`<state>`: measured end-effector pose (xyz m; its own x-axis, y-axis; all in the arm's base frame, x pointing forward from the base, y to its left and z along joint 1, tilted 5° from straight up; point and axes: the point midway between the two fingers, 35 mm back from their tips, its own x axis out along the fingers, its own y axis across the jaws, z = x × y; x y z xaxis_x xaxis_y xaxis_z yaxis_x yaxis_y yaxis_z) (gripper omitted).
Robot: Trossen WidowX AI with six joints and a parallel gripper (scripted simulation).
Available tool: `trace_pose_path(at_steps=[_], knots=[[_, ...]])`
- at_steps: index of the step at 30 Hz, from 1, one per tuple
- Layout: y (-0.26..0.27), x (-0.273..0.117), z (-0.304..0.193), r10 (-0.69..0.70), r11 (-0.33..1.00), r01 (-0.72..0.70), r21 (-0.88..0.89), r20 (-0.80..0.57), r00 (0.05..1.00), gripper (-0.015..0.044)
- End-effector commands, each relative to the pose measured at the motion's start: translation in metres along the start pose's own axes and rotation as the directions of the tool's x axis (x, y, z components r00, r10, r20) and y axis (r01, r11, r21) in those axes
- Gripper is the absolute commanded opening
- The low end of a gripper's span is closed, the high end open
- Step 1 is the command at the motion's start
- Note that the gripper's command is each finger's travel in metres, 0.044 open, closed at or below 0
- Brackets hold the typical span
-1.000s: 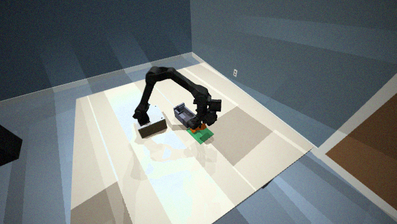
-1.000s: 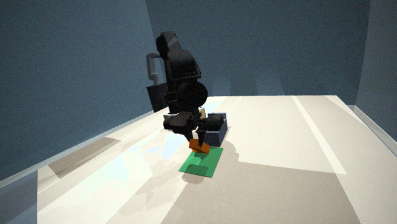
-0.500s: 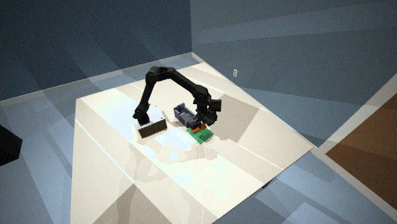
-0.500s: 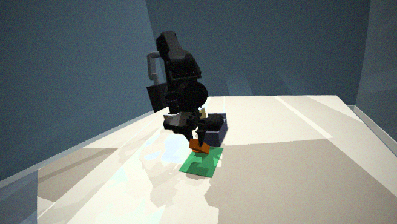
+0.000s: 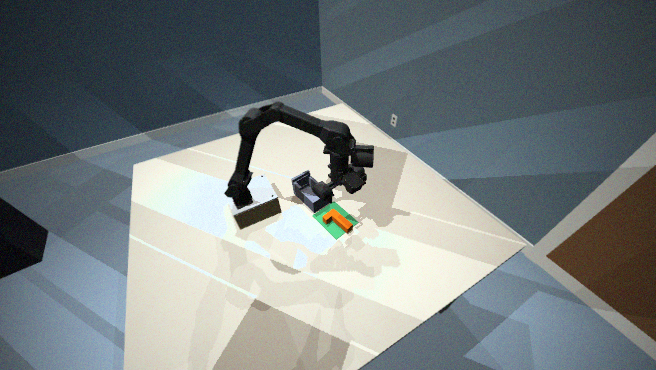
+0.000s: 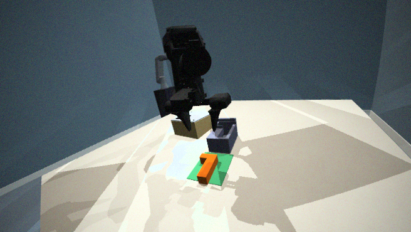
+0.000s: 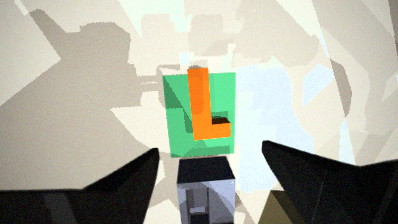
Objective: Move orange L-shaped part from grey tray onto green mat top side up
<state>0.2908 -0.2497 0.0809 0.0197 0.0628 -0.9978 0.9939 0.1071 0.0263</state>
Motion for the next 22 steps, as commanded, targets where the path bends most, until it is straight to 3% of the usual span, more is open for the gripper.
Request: trace_pose_path(at_steps=[1, 22], knots=[[-0.0013, -0.0128, -0.0009, -0.002, 1.000, 0.002, -0.004, 0.003, 1.000, 0.0400], [0.0005, -0.0100, 0.0000, 0.009, 1.000, -0.009, -0.001, 0.010, 1.000, 0.0400]])
